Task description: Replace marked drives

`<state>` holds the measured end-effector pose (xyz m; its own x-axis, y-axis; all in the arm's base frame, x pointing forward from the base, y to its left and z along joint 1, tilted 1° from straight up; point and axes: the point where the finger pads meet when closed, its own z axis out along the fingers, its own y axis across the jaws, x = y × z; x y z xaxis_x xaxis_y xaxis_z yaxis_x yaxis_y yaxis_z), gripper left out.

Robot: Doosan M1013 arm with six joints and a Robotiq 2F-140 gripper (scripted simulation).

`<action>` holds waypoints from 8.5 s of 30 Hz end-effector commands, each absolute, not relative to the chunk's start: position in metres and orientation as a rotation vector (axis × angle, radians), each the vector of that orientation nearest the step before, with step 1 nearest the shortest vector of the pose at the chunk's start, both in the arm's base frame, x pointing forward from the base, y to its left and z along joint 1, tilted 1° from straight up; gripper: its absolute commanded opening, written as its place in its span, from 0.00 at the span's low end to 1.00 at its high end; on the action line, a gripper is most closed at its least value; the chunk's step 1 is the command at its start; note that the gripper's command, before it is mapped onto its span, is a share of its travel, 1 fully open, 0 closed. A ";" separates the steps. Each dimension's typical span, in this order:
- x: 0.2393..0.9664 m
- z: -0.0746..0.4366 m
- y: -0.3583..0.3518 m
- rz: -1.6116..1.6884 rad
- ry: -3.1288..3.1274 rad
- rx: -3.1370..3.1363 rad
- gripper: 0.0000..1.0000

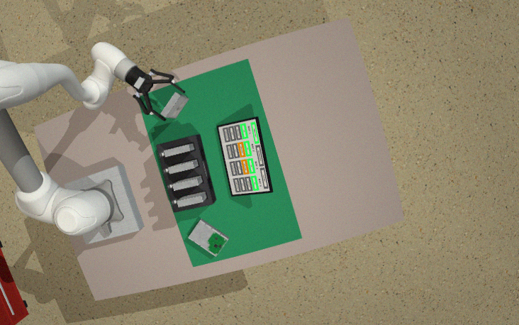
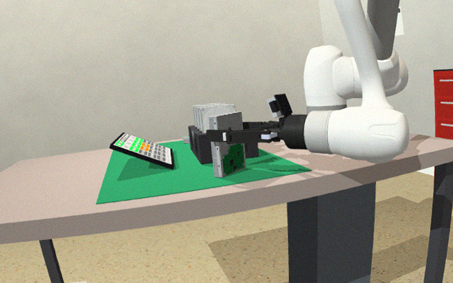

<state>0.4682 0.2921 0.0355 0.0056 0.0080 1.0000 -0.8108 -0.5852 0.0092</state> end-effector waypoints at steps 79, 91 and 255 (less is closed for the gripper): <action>0.464 0.036 0.297 1.649 -0.836 1.652 0.89; 0.455 0.036 0.310 1.649 -0.836 1.652 0.89; 0.440 0.161 0.331 1.225 -1.075 2.112 0.89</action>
<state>0.4404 0.3309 0.1608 0.2658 -0.3525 0.8973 -0.8122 -0.5833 0.0114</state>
